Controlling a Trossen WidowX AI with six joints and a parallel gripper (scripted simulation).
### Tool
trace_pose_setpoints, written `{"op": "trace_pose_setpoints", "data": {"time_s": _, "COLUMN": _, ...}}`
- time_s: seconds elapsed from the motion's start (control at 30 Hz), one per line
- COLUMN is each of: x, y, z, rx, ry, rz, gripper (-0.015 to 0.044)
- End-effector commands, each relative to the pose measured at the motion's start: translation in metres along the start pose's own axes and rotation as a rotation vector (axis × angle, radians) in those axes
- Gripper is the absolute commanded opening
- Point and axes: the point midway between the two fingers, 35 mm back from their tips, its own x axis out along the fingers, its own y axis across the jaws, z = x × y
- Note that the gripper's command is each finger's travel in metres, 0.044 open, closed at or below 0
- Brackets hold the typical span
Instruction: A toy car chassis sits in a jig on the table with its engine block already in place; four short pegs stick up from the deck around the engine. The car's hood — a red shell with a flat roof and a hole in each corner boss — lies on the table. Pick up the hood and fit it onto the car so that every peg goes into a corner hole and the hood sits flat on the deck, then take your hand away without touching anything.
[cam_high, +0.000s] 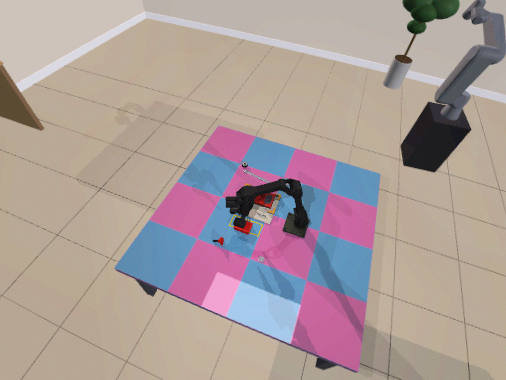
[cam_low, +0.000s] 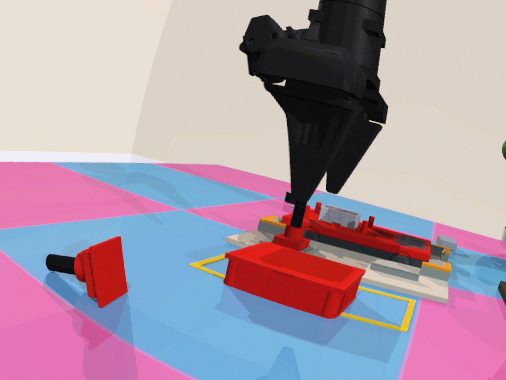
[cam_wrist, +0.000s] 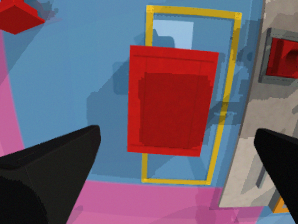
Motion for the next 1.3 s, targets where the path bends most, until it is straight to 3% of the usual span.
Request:
{"op": "trace_pose_setpoints", "data": {"time_s": 0.0, "x": -0.002, "y": 0.001, "z": 0.0, "rx": 0.063, "ry": 0.019, "rz": 0.011, "gripper": 0.044}}
{"op": "trace_pose_setpoints", "data": {"time_s": 1.27, "x": 0.029, "y": 0.002, "z": 0.001, "rx": 0.063, "ry": 0.019, "rz": 0.011, "gripper": 0.044}}
